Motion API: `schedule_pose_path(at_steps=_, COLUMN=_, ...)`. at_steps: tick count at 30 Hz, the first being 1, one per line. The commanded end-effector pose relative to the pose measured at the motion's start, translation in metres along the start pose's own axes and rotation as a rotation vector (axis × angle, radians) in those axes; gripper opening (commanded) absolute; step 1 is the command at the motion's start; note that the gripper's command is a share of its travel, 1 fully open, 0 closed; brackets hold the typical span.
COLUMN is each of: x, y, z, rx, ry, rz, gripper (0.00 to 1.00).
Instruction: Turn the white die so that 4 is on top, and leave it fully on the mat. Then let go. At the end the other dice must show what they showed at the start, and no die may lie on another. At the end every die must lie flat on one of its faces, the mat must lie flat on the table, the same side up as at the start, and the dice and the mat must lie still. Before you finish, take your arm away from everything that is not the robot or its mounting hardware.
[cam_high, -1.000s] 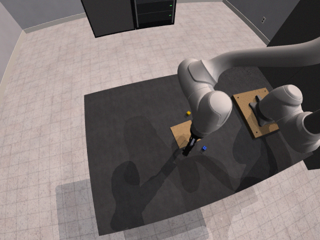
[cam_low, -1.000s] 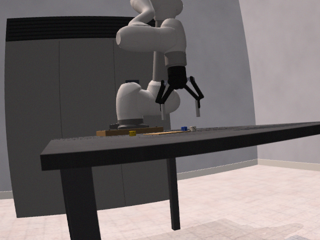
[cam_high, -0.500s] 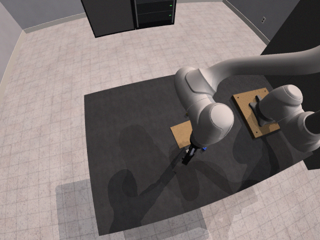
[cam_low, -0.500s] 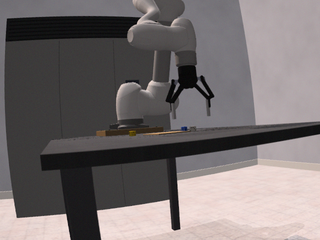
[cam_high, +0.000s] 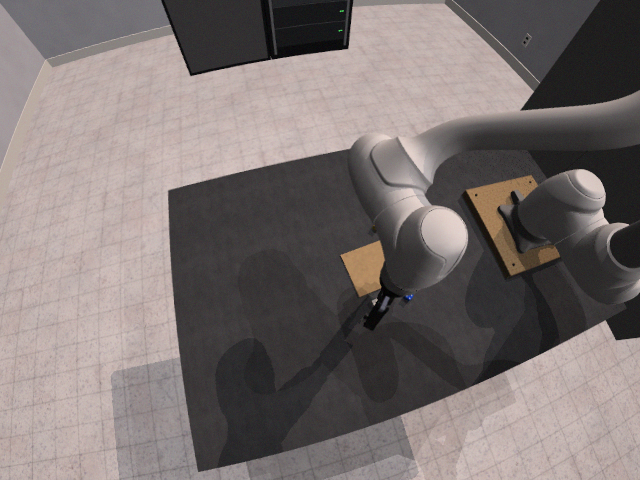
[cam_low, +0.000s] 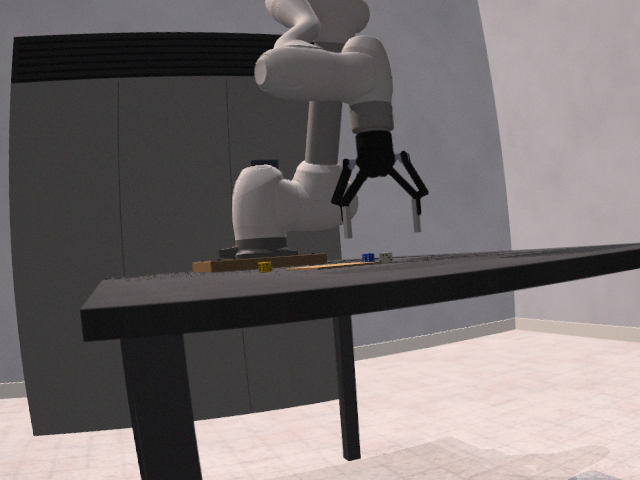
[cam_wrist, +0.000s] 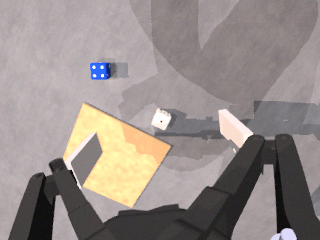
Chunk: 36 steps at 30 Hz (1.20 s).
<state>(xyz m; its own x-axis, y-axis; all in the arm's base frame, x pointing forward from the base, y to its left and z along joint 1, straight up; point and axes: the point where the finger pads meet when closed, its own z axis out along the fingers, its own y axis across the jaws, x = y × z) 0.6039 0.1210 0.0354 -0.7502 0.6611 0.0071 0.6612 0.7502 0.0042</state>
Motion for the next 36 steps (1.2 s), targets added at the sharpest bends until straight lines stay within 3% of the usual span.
schedule_pose_path(at_steps=1, x=0.0, y=0.0, z=0.0, rx=0.0, ry=0.0, rz=0.0, gripper=1.0)
schedule_pose_path(at_steps=25, x=0.001, y=-0.001, z=0.0, rx=0.0, ry=0.0, rz=0.0, gripper=1.0)
schedule_pose_path(at_steps=36, x=0.04, y=-0.032, z=0.0, rx=0.0, ry=0.0, rz=0.0, gripper=1.0)
